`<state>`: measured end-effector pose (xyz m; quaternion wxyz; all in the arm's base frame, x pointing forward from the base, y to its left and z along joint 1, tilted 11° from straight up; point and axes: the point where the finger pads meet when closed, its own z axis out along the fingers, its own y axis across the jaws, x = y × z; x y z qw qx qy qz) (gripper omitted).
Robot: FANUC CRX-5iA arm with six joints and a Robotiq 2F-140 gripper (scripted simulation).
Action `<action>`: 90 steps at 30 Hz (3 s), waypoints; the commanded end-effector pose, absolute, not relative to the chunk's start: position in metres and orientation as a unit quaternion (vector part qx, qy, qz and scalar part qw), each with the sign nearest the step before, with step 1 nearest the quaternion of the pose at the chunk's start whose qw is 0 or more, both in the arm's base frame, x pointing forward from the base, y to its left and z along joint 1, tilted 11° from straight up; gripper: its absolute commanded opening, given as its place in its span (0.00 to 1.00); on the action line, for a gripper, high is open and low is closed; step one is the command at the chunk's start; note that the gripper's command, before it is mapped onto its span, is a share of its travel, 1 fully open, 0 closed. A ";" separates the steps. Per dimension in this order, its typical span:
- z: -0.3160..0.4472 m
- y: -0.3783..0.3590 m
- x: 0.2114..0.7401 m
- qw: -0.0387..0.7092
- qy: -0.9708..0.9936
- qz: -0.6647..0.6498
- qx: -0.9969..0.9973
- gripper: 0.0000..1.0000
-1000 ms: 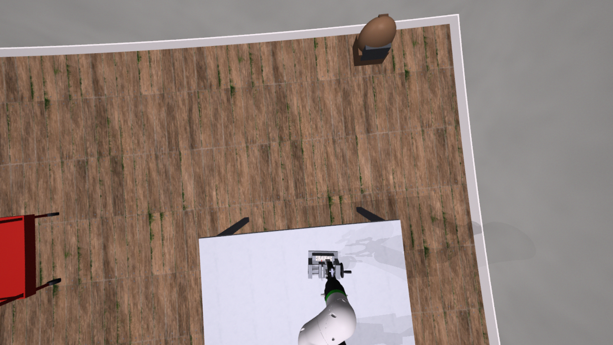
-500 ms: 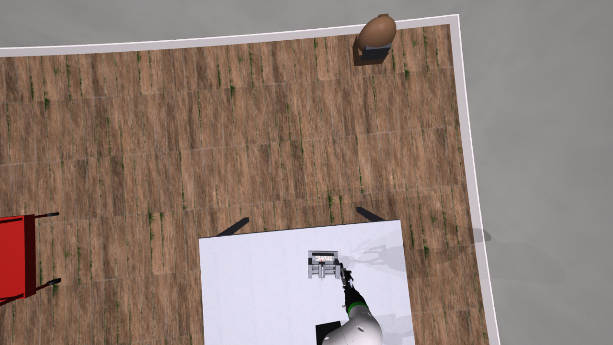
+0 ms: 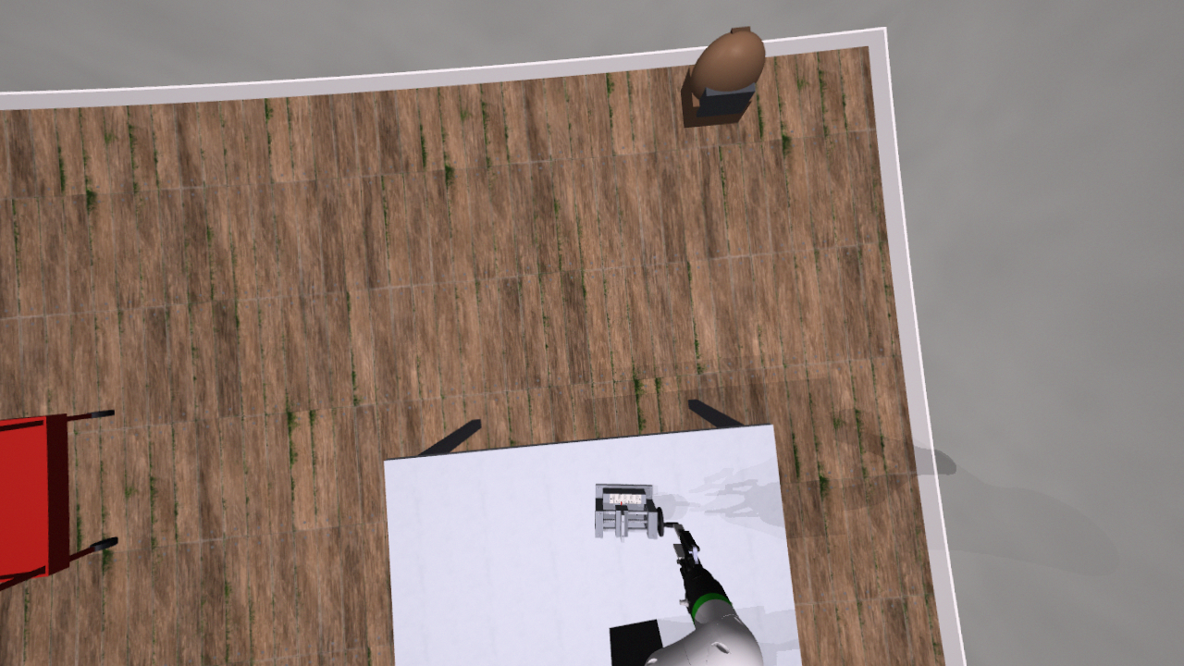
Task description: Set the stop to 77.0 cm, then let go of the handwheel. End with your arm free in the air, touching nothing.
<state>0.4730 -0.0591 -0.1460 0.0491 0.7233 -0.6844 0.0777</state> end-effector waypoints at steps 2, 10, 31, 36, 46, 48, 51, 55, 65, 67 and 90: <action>-0.146 -0.059 0.473 0.049 -0.684 0.078 0.723 0.33; -0.146 -0.059 0.473 0.049 -0.684 0.078 0.723 0.33; -0.172 -0.064 0.474 0.049 -0.684 0.078 0.723 0.33; -0.183 -0.066 0.475 0.049 -0.684 0.078 0.723 0.33; -0.211 -0.071 0.476 0.049 -0.684 0.078 0.723 0.33; -0.213 -0.071 0.476 0.049 -0.684 0.078 0.723 0.33; -0.214 -0.071 0.476 0.049 -0.684 0.078 0.723 0.33; -0.215 -0.072 0.476 0.049 -0.684 0.078 0.723 0.33; -0.215 -0.072 0.476 0.049 -0.684 0.078 0.723 0.04; -0.215 -0.072 0.476 0.049 -0.684 0.078 0.723 0.04; -0.215 -0.072 0.476 0.049 -0.684 0.078 0.723 0.04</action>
